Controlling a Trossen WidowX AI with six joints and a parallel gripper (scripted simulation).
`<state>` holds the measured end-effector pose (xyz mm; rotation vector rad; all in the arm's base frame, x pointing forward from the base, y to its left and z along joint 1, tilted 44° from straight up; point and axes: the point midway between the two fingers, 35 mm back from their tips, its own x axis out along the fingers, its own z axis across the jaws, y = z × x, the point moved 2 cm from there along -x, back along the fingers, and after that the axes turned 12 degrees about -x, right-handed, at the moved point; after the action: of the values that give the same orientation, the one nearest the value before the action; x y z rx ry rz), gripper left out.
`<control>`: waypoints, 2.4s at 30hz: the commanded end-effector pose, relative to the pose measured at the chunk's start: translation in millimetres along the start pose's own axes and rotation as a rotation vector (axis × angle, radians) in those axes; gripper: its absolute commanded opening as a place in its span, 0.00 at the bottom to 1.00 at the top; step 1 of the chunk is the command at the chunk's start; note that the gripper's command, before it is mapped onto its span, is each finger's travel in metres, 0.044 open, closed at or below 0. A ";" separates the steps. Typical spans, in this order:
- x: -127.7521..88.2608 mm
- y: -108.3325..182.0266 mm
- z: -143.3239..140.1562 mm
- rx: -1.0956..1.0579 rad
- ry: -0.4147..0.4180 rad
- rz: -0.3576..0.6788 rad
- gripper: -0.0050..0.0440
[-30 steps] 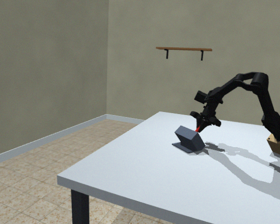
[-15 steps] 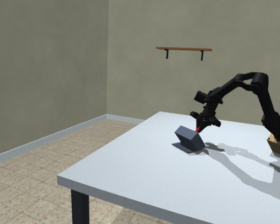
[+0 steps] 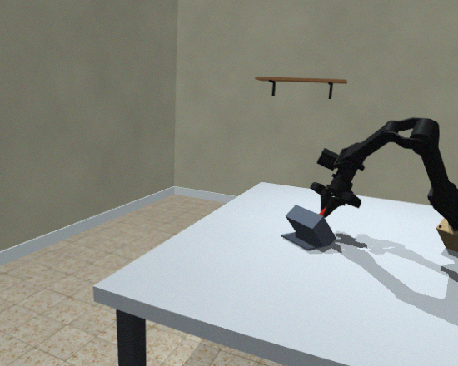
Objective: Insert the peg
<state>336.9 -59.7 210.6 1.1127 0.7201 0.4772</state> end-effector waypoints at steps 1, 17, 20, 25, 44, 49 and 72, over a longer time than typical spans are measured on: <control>-1.3 5.0 0.8 -0.015 -0.007 0.001 0.10; 0.6 5.7 0.9 -0.015 -0.008 0.001 0.10; 0.7 5.8 0.9 -0.015 -0.008 0.001 0.10; 1.3 6.0 1.0 -0.015 -0.008 0.001 0.10; 3.4 6.8 1.1 -0.015 -0.008 0.001 0.10; 4.0 7.0 1.1 -0.015 -0.008 0.001 0.10; 6.4 7.9 1.3 -0.015 -0.008 0.001 0.10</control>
<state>342.6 -53.5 211.1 1.1126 0.7205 0.4774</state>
